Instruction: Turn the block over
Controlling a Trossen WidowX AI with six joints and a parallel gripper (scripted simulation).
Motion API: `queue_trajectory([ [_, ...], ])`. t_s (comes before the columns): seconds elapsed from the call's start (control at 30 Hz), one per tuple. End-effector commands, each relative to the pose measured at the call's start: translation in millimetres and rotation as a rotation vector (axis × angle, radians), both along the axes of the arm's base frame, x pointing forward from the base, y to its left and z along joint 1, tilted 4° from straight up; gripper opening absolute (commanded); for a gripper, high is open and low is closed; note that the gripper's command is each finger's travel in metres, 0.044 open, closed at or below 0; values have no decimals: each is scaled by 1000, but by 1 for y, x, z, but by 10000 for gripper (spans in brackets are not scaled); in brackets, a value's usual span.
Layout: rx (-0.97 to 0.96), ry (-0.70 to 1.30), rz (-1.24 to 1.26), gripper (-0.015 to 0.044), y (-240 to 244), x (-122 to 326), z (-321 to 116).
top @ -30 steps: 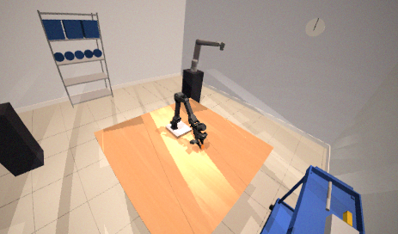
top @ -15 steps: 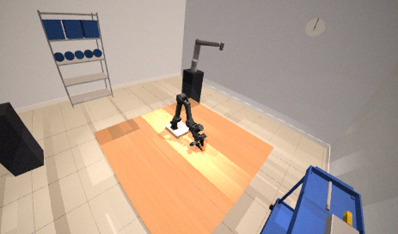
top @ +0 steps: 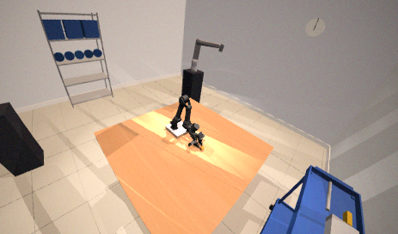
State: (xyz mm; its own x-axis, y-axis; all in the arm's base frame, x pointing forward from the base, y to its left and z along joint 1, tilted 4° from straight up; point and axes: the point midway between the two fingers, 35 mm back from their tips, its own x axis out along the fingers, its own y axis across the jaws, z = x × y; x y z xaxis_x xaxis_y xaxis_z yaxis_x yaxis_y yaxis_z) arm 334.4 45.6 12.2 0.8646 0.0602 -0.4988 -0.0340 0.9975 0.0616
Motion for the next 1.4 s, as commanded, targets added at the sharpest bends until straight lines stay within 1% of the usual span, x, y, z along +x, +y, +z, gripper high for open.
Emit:
queue_trajectory([
  [0.0, 4, -30, -6, 0, 0, -5, 0],
  [0.17, 5, -59, -8, 0, -1, -5, 2],
  [0.57, 5, -59, -8, 0, -1, -5, 2],
  [1.13, 5, -59, -8, 440, -1, -5, 2],
  [1.37, 5, -59, -8, 440, -1, -5, 2],
])
